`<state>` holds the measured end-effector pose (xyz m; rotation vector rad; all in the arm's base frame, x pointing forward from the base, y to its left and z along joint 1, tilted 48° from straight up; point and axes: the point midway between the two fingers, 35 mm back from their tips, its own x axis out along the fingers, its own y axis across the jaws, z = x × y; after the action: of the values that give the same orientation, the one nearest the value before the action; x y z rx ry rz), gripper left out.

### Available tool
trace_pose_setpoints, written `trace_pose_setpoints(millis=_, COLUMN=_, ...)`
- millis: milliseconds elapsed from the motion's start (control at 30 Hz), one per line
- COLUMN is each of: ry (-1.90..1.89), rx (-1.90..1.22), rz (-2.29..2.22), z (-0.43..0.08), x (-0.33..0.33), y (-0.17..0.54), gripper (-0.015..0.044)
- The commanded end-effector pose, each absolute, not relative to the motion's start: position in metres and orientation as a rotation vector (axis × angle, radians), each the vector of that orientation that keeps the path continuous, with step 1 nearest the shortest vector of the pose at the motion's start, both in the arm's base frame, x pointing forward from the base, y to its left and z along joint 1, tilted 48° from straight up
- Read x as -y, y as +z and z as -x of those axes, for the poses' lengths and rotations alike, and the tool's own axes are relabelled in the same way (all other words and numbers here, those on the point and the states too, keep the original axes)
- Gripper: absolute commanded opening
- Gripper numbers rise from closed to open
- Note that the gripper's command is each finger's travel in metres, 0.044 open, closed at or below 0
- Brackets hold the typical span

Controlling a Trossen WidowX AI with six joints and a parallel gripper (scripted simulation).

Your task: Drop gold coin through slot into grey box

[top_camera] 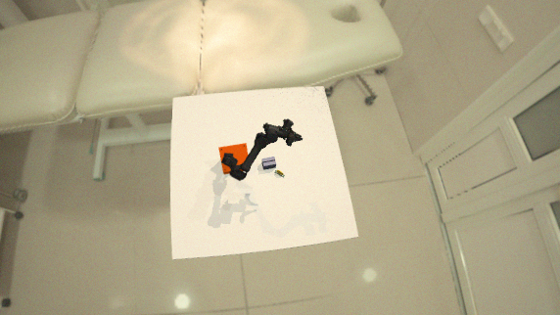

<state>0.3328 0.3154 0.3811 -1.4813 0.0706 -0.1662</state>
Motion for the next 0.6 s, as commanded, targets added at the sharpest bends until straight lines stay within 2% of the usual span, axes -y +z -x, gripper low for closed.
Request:
trace_pose_setpoints(millis=0, ry=-0.123, rx=-0.19, rz=1.35, z=-0.375, x=-0.291, y=0.326, gripper=0.0161)
trace_pose_setpoints(millis=567, ry=-0.206, rx=-0.573, rz=0.919, z=-0.419, x=-0.189, y=0.221, gripper=0.0161)
